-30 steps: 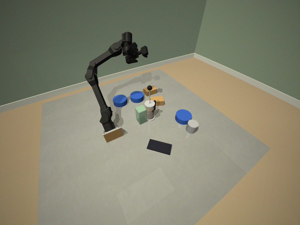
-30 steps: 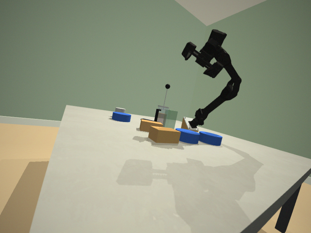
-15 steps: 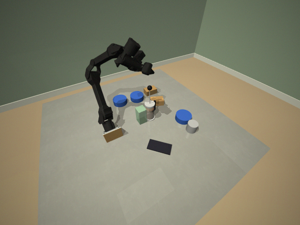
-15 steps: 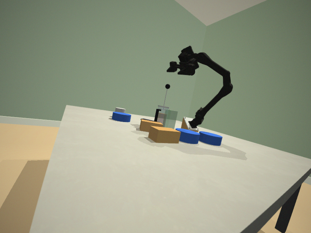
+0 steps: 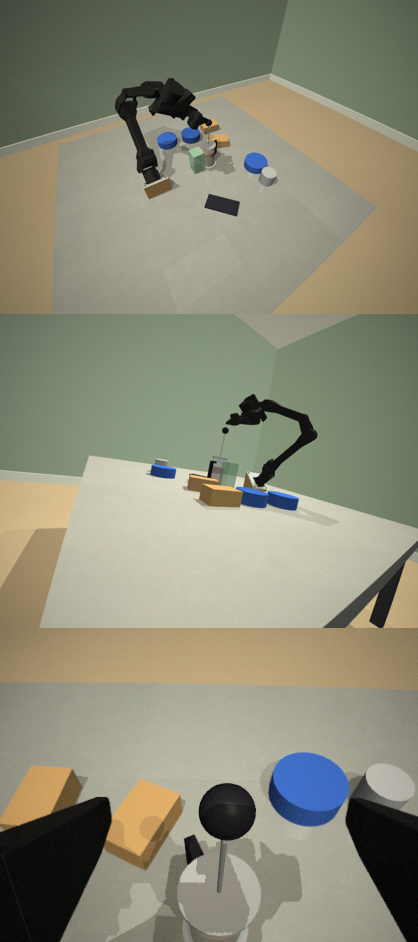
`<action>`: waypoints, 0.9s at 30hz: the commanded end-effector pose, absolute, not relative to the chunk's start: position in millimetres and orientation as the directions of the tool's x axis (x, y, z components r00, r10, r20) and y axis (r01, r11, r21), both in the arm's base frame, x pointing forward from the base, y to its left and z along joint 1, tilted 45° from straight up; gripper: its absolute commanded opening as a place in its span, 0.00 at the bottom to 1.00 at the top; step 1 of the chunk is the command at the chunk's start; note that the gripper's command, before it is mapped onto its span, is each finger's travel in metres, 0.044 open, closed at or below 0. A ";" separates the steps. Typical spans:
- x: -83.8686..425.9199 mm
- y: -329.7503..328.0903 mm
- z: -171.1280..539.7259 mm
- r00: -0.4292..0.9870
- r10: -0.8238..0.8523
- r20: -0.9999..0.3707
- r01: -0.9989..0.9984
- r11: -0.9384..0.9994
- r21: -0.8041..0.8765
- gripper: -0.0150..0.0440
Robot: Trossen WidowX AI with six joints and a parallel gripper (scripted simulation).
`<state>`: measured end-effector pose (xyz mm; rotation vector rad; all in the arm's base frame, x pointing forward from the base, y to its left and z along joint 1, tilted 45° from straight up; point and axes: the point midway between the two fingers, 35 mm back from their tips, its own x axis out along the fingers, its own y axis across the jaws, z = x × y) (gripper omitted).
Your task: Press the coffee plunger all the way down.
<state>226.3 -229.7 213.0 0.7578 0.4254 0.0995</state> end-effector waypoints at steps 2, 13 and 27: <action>228.0 -215.0 195.6 0.910 0.241 -0.339 0.069 0.716 0.695 1.00; 238.7 -213.3 190.5 0.907 0.241 -0.344 0.072 0.717 0.694 1.00; 259.6 -207.7 183.4 0.909 0.240 -0.342 0.072 0.717 0.694 1.00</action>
